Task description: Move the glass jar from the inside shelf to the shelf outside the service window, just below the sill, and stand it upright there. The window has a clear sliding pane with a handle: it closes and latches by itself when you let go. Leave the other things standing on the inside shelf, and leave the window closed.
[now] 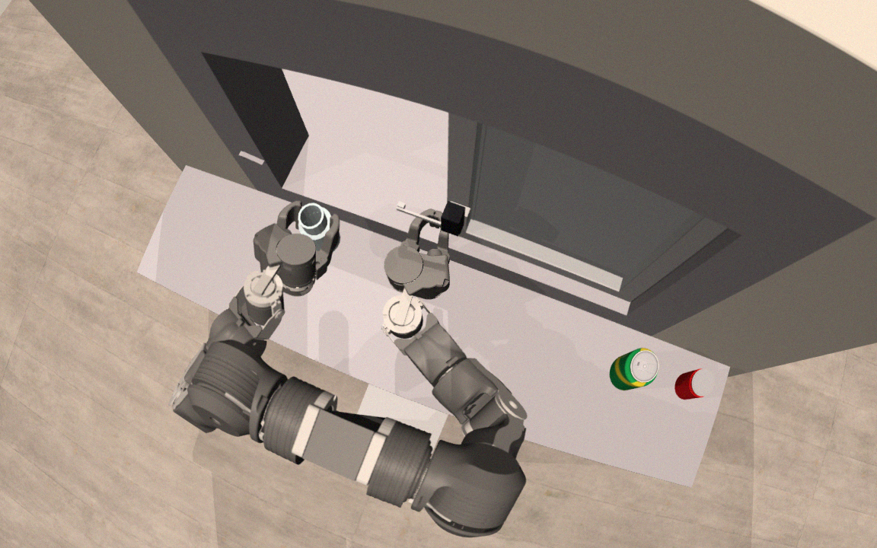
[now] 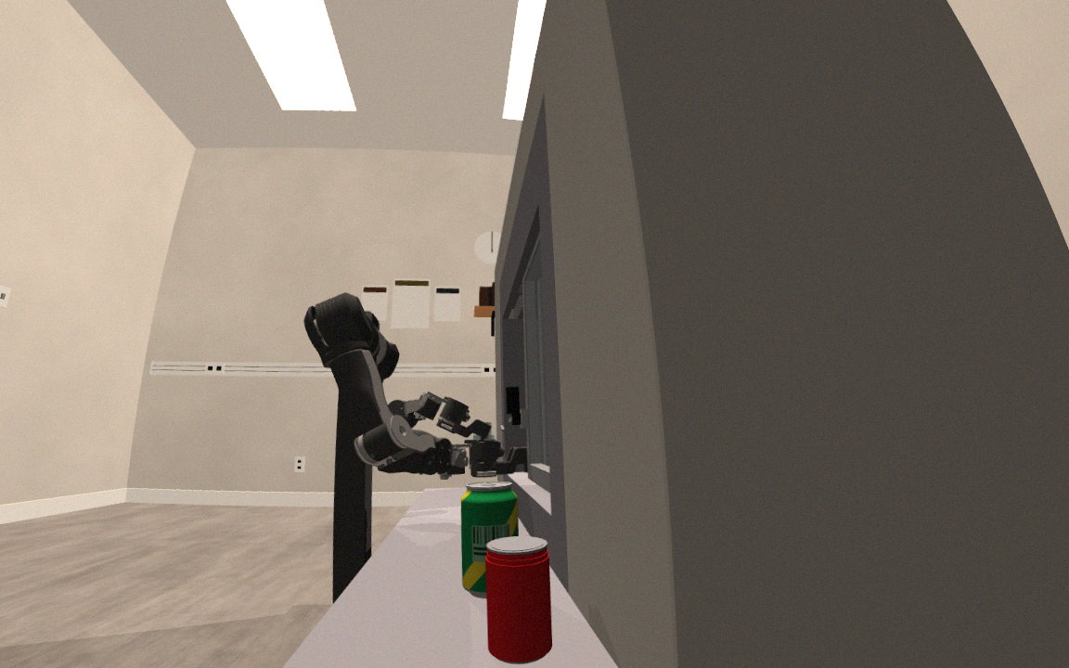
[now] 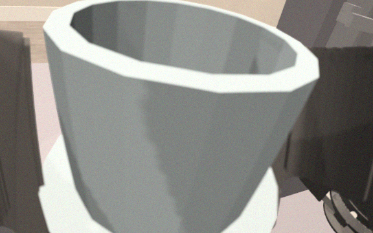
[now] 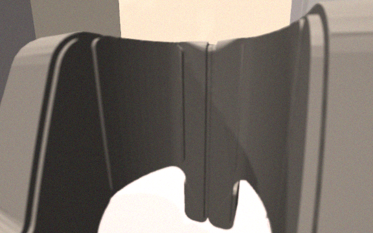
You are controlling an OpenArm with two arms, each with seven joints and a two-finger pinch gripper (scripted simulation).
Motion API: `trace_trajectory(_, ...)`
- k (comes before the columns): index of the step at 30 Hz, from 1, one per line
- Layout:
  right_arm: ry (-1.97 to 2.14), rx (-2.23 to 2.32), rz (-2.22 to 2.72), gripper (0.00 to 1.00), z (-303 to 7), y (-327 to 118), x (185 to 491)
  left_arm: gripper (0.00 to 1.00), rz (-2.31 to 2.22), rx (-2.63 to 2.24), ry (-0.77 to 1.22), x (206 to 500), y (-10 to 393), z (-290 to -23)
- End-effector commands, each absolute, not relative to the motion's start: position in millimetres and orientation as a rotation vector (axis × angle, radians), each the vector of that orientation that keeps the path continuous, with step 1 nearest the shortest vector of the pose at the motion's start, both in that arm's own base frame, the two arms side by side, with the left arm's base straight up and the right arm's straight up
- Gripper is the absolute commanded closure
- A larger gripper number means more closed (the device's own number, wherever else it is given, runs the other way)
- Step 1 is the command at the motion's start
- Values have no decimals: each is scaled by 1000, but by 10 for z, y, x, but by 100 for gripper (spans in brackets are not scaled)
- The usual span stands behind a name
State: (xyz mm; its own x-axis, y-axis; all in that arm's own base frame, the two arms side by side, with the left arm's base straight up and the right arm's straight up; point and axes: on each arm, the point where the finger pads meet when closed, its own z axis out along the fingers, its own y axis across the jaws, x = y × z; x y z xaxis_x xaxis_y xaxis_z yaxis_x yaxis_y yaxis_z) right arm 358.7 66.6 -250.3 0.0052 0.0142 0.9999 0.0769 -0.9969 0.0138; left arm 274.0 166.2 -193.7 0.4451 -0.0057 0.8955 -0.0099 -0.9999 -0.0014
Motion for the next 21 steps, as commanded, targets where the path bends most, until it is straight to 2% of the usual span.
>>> trace_trajectory(1, -91, -2195, -2189, 100, -2484, 651, 3604, 100, 1680, 2662, -12, 2749, 1651, -1886)
trace_trajectory(21, -87, -2198, -2190, 100, -2484, 640, 3613, 100, 1684, 2659, -13, 2774, 1495, -1858)
